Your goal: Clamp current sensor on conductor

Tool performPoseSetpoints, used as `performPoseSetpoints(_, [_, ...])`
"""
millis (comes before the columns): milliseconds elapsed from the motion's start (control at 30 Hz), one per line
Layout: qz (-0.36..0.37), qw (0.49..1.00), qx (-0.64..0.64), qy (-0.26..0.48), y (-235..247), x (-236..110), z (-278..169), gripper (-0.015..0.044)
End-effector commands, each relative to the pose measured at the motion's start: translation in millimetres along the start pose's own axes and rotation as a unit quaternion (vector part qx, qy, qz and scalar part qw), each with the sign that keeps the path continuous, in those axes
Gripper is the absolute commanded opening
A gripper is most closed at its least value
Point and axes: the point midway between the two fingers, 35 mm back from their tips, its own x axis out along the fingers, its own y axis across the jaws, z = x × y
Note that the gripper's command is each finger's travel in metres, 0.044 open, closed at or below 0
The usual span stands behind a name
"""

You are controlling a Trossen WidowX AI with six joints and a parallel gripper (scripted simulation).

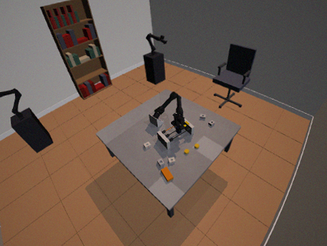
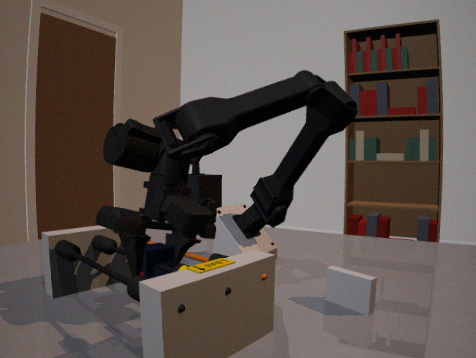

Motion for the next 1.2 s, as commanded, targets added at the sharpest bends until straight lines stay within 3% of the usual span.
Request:
performPoseSetpoints(0, [0.0, 1.0, 0.0, 0.0, 0.2, -0.2, 0.0, 0.027])
performPoseSetpoints(667, [0.0, 1.0, 0.0, 0.0, 0.2, -0.2, 0.0, 0.027])
performPoseSetpoints(900, [0.0, 1.0, 0.0, 0.0, 0.2, -0.2, 0.0, 0.044])
performPoseSetpoints(1167, [0.0, 1.0, 0.0, 0.0, 0.2, -0.2, 0.0, 0.044])
